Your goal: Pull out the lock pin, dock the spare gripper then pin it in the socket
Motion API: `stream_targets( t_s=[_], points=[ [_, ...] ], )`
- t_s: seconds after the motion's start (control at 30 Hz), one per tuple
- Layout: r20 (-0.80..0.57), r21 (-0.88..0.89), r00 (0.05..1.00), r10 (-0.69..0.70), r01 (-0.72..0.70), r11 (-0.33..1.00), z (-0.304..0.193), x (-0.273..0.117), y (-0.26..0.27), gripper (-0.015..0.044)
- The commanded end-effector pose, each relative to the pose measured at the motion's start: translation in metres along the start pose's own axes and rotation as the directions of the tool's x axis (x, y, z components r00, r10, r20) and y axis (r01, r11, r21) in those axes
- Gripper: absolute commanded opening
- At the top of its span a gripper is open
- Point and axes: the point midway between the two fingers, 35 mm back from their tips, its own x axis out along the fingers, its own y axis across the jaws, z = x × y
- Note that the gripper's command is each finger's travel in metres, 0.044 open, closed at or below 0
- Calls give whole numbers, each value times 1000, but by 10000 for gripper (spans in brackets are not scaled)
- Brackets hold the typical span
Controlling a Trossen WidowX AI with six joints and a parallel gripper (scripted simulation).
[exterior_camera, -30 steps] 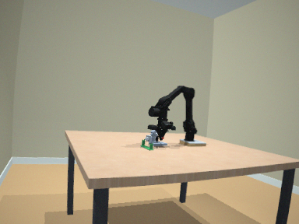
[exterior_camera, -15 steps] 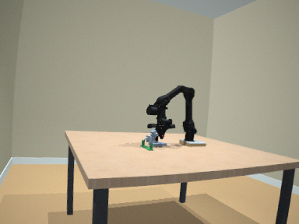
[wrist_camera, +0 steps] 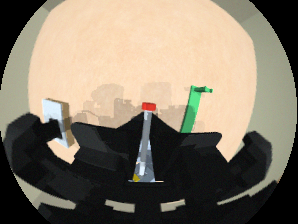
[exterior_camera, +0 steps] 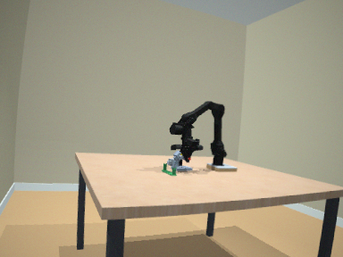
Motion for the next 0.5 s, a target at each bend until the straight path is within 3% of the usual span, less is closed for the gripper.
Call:
stream_targets(
  t_s=[0.0, 0.47],
  points=[
    [4, 2, 1000, 0, 0, 1000, 5, -1, 0, 0],
    [2, 2, 1000, 0, 0, 1000, 15, 1, -1, 0]
  ],
)
